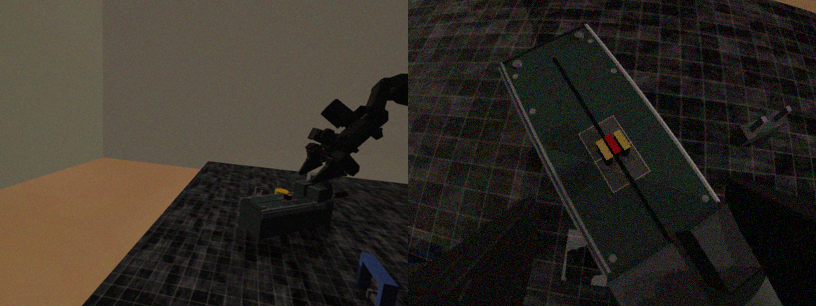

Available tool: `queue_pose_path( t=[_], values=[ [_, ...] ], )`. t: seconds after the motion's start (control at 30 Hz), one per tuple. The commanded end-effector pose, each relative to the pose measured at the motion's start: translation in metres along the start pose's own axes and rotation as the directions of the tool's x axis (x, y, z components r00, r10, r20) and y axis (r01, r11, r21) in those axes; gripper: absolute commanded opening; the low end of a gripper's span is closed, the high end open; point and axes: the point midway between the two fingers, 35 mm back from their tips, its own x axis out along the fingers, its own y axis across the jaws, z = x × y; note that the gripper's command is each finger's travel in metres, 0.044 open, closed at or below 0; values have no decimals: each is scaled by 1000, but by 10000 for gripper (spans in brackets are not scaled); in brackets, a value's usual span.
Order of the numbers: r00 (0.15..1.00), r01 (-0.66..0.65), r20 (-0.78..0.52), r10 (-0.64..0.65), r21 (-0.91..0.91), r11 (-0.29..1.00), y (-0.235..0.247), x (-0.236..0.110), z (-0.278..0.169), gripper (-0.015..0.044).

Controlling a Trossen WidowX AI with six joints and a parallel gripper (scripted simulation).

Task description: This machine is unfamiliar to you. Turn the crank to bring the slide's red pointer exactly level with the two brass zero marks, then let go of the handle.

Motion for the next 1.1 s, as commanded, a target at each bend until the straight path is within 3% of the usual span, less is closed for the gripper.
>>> queue_pose_path(
  t=[0.0,0.43,1.03,1.07],
  values=[
    [1000,0,0,0,0,1000,0,0,0,335],
    [1000,0,0,0,0,1000,0,0,0,0],
    [1000,0,0,0,0,1000,0,0,0,0],
    [1000,0,0,0,0,1000,0,0,0,26]
  ],
)
